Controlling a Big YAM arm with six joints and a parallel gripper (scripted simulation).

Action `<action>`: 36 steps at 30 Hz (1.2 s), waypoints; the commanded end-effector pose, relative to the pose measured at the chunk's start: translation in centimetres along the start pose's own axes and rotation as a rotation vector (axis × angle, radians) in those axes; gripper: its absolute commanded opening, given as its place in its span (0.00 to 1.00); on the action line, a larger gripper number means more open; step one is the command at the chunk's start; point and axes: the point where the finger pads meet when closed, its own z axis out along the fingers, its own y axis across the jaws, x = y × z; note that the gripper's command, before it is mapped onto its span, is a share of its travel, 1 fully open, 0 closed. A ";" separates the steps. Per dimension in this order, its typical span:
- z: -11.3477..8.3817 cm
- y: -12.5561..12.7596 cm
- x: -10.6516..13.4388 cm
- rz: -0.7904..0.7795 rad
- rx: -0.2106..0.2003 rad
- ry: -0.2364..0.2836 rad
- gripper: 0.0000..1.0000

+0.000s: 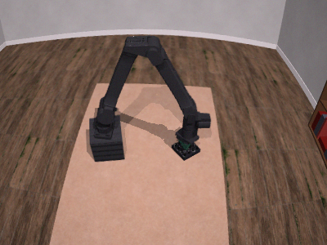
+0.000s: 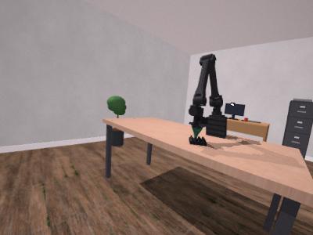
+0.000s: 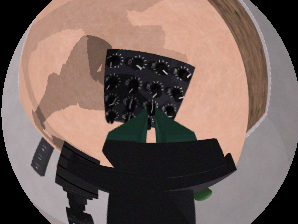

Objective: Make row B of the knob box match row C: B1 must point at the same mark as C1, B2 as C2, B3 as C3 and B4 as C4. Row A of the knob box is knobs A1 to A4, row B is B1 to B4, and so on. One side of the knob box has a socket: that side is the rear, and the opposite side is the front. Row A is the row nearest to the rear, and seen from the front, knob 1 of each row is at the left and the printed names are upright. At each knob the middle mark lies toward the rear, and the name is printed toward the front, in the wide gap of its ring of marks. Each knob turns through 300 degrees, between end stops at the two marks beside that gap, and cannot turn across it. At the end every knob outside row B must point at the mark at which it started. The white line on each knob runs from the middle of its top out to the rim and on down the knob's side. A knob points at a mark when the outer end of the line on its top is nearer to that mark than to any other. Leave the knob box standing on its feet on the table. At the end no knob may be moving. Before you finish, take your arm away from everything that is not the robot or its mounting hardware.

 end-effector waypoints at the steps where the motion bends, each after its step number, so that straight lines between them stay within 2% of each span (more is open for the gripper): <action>1: 0.2 -1.1 -0.8 -0.011 0.010 -0.018 0.07; 6: 0.2 -1.0 -0.8 -0.011 0.010 -0.018 0.07; 7: 0.2 -1.0 -0.8 -0.011 0.010 -0.018 0.18; 31: 0.1 -0.9 -0.7 -0.005 0.007 -0.013 0.18; 32: 0.0 -0.8 -0.5 -0.006 0.001 -0.007 0.18; 34: -1.6 -1.3 -1.0 -0.003 0.023 -0.029 0.18; 36: -2.1 -1.1 -1.2 -0.003 0.022 -0.030 0.18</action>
